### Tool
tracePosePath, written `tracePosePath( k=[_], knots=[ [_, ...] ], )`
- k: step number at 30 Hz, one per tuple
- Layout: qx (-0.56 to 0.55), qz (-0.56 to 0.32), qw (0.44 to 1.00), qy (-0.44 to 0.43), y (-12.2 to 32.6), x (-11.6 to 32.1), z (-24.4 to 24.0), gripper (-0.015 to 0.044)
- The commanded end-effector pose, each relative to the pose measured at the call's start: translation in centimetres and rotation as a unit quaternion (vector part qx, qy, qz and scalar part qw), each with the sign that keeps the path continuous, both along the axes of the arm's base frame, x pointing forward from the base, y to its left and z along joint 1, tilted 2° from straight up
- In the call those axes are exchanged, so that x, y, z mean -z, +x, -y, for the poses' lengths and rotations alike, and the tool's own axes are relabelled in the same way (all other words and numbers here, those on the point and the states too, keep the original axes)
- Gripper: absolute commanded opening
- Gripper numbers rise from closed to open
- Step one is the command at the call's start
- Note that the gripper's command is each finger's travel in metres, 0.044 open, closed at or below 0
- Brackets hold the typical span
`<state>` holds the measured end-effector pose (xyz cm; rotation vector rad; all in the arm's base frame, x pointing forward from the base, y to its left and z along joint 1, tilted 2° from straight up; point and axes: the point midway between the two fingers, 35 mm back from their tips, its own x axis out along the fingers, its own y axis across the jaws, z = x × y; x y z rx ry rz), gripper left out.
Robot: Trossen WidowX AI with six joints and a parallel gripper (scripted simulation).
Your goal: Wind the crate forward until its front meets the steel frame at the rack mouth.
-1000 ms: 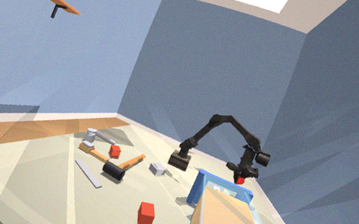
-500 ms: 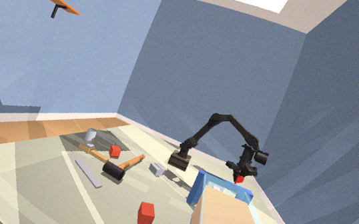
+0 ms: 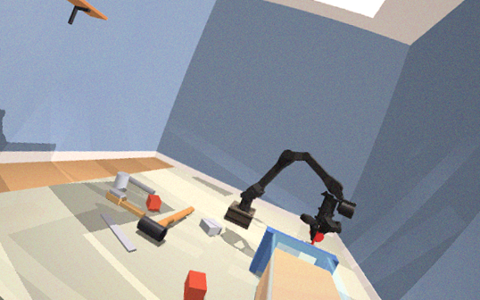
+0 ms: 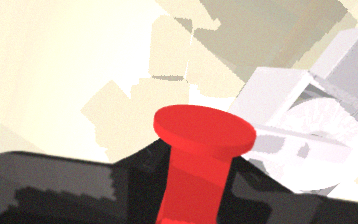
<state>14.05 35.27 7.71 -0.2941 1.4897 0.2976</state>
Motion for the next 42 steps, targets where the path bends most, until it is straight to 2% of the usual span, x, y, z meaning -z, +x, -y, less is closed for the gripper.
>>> tracePosePath(
  k=[1, 42],
  knots=[
    [-0.005, -0.017, 1.0, -0.011, -1.6, 0.3, 0.7, 0.0],
    [-0.005, -0.019, 1.0, -0.013, -5.4, 0.5, 4.6, 0.0]
  ],
)
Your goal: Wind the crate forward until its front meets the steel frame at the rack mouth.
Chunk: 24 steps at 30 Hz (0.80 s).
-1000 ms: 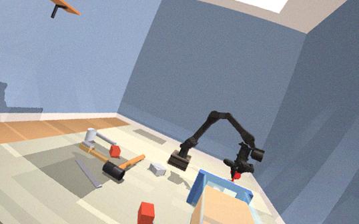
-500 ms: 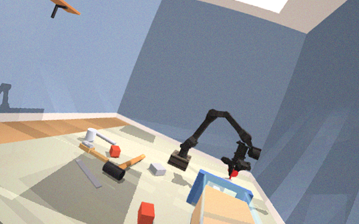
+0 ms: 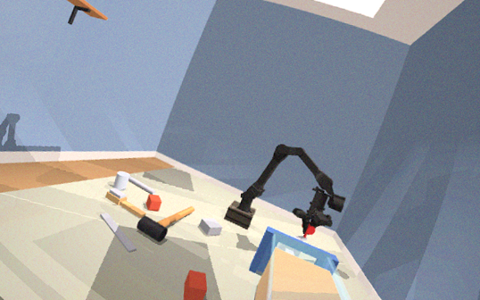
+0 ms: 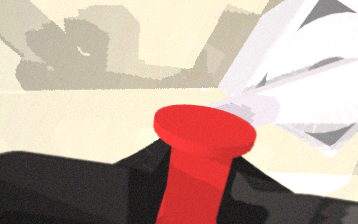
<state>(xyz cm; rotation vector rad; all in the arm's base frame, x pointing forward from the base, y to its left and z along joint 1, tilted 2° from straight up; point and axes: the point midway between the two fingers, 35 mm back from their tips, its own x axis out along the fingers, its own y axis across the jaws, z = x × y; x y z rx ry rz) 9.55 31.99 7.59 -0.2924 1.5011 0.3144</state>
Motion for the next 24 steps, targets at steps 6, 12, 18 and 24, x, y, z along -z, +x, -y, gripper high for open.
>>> tracePosePath(
  k=[6, 12, 18, 24],
  knots=[
    [-0.001, -0.012, 1.0, -0.017, -1.3, 0.4, 2.0, 0.0],
    [-0.001, -0.012, 1.0, -0.018, -1.6, 0.4, 2.7, 0.0],
    [-0.001, -0.012, 1.0, -0.018, -1.8, 0.4, 3.5, 0.0],
    [-0.001, -0.012, 1.0, -0.018, -2.0, 0.4, 4.3, 0.0]
  ],
)
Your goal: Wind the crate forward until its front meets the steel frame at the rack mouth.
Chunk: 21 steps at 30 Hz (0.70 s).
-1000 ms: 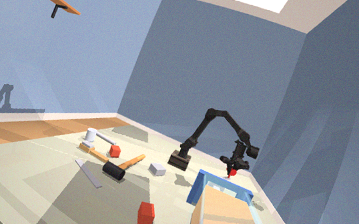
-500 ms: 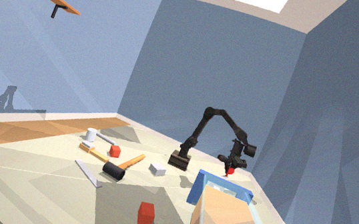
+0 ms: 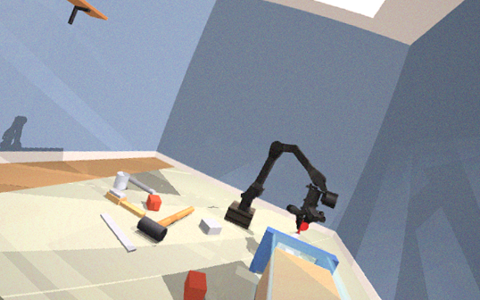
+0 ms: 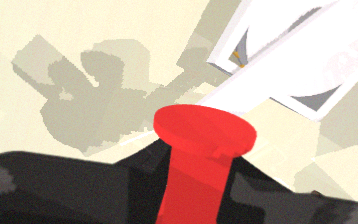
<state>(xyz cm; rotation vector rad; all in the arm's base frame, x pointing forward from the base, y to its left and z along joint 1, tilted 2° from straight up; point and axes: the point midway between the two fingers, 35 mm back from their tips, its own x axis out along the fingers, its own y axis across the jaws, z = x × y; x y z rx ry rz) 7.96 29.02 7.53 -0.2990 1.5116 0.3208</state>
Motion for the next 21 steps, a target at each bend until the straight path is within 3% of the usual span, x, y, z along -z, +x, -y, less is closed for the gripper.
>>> tracePosePath(
  k=[1, 21],
  knots=[
    [0.003, -0.006, 1.0, -0.017, -0.4, 0.3, 1.4, 0.0],
    [0.003, -0.006, 1.0, -0.018, -0.5, 0.3, 4.0, 0.0]
  ],
)
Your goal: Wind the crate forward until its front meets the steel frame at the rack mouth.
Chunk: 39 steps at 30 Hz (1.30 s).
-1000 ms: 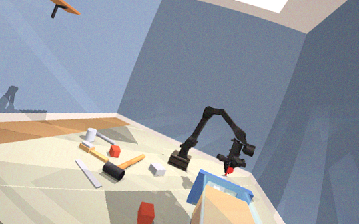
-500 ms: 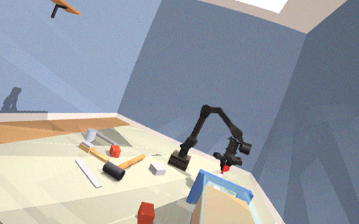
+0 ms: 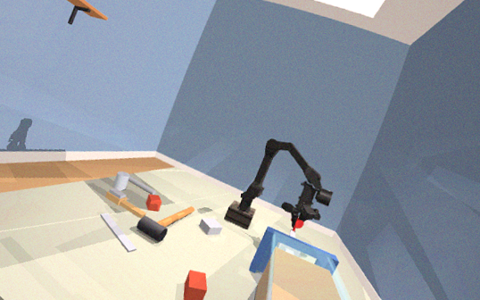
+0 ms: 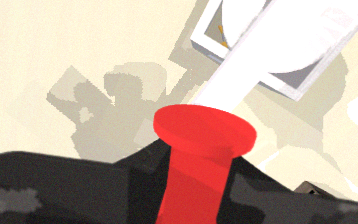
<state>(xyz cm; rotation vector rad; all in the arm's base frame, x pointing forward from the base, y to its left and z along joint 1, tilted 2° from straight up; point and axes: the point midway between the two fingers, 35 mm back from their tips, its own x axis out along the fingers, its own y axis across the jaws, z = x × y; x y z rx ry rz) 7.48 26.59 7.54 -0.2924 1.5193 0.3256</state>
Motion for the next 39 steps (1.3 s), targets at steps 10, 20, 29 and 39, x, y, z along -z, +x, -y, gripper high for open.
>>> tracePosePath(
  k=[10, 20, 29, 39],
  knots=[
    [0.002, -0.002, 1.0, -0.021, 0.2, 0.3, 2.9, 0.0],
    [0.002, -0.001, 1.0, -0.022, 1.1, 0.3, 5.3, 0.0],
    [0.002, -0.001, 1.0, -0.023, 1.7, 0.2, 6.3, 0.0],
    [0.002, -0.001, 1.0, -0.023, 2.5, 0.2, 7.4, 0.0]
  ],
)
